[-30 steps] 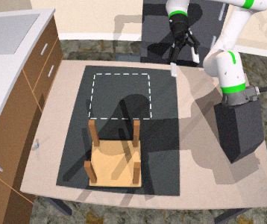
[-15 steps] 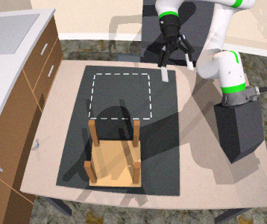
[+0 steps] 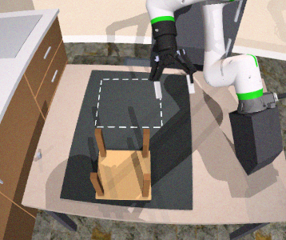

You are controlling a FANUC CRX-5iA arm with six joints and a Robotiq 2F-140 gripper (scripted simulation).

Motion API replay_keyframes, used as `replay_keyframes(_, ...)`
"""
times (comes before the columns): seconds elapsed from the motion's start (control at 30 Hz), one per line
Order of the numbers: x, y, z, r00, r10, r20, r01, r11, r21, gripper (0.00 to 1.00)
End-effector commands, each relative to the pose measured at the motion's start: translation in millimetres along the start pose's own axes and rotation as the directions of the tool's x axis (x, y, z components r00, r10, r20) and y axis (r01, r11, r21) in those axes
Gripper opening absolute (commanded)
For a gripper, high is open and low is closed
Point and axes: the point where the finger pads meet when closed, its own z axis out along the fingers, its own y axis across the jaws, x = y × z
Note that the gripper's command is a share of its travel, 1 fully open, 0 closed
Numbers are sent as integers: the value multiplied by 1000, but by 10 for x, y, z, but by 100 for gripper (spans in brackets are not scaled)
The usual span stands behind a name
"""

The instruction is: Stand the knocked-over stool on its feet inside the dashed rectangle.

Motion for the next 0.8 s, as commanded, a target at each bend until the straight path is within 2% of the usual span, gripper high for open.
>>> replay_keyframes(0.0, 288, 240, 249, 986, -74, 149, 87, 993, -80, 100)
replay_keyframes(0.03, 288, 240, 249, 986, -74, 149, 87, 993, -80, 100)
replay_keyframes(0.07, 408, 318, 343, 974, -108, 200, 131, 986, -101, 100)
replay_keyframes(0.13, 408, 318, 343, 974, -108, 200, 131, 986, -101, 100)
replay_keyframes(0.23, 645, 475, 527, 938, -170, 301, 219, 966, -137, 100)
replay_keyframes(0.33, 645, 475, 527, 938, -170, 301, 219, 966, -137, 100)
replay_keyframes(0.37, 761, 554, 616, 916, -197, 351, 262, 953, -150, 100)
replay_keyframes(0.4, 761, 554, 616, 916, -197, 351, 262, 953, -150, 100)
replay_keyframes(0.5, 986, 703, 791, 862, -242, 444, 347, 923, -170, 100)
replay_keyframes(0.57, 986, 703, 791, 862, -242, 444, 347, 923, -170, 100)
replay_keyframes(0.6, 1093, 774, 874, 833, -261, 488, 386, 905, -176, 100)
replay_keyframes(0.77, 1291, 906, 1027, 772, -289, 566, 459, 870, -181, 100)
